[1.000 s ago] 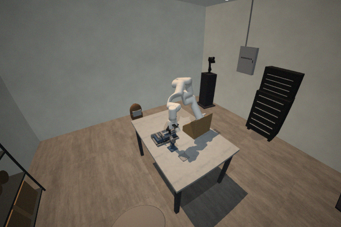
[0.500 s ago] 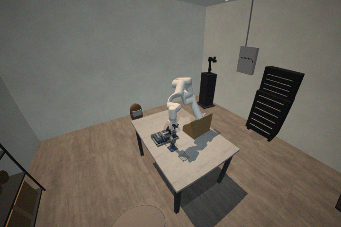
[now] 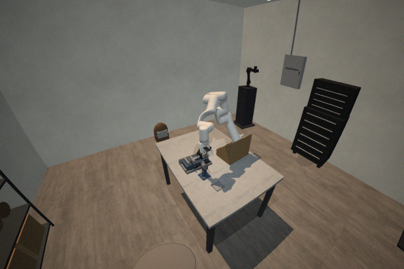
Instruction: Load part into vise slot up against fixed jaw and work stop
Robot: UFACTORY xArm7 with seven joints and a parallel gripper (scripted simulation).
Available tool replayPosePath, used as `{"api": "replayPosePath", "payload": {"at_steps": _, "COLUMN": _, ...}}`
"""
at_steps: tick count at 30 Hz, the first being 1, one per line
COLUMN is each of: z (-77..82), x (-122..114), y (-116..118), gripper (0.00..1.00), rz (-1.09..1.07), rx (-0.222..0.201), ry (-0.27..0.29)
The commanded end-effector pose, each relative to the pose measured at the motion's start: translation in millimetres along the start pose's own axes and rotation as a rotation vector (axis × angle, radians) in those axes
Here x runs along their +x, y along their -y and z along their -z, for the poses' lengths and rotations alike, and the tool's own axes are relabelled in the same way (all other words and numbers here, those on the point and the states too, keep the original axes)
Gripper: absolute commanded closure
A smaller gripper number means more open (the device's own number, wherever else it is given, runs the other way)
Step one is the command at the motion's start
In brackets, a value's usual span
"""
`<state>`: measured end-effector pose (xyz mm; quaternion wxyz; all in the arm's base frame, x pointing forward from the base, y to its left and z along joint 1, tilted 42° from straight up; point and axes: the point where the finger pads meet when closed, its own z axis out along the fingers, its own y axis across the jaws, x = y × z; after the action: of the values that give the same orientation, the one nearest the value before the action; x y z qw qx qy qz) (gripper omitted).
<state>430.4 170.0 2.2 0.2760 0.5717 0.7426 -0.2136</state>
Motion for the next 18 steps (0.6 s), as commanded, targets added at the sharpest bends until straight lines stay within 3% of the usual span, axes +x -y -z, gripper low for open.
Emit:
{"api": "replayPosePath", "payload": {"at_steps": 1, "z": 1.8, "x": 1.1, "y": -1.3, "gripper": 1.00, "rz": 0.001, "rx": -0.004, "ry": -0.009}}
{"api": "replayPosePath", "payload": {"at_steps": 18, "z": 1.1, "x": -0.6, "y": -1.8, "gripper": 1.00, "rz": 0.002, "rx": -0.005, "ry": -0.108}}
